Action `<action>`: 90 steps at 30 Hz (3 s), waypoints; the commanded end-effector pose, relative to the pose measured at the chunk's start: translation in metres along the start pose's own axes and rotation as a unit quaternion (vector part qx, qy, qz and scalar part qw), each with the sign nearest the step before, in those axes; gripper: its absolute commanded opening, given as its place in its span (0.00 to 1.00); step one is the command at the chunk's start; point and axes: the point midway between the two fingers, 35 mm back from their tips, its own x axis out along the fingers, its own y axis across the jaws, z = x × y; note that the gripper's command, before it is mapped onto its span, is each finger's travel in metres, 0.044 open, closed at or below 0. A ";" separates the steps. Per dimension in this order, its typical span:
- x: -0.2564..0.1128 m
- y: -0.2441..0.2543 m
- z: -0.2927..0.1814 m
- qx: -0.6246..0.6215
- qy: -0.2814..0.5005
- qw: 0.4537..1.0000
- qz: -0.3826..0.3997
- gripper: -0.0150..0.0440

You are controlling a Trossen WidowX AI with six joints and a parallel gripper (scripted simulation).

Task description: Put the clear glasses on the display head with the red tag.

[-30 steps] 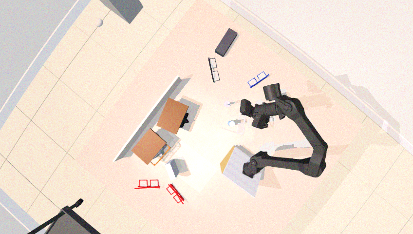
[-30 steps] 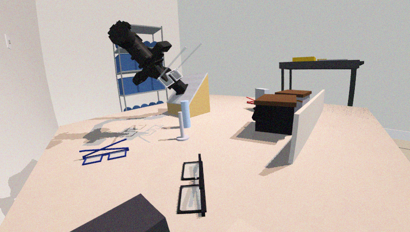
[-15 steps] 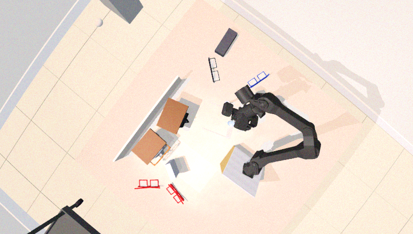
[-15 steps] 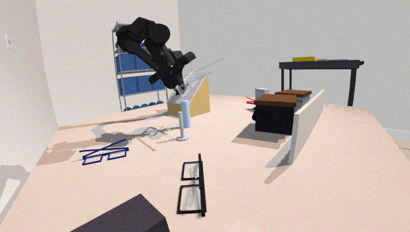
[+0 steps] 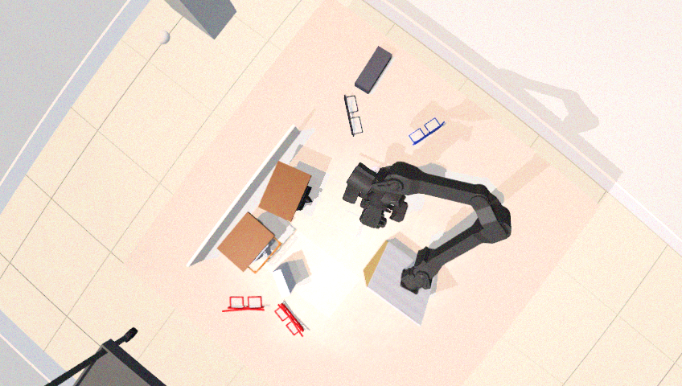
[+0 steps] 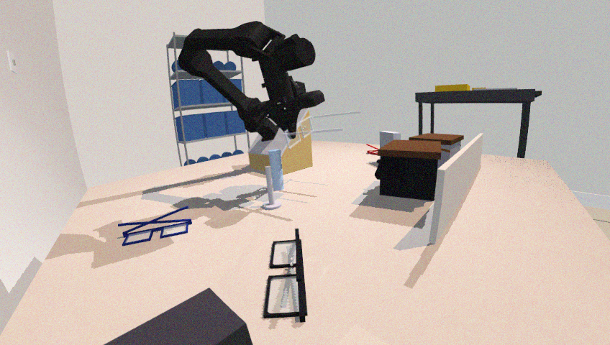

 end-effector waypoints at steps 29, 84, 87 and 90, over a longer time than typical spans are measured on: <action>0.035 -0.022 0.031 0.020 0.116 0.993 0.029 0.25; 0.070 -0.047 0.023 0.021 0.123 0.992 0.029 0.25; 0.070 -0.051 0.023 0.021 0.123 0.992 0.029 0.25; 0.070 -0.056 0.023 0.021 0.123 0.992 0.029 0.25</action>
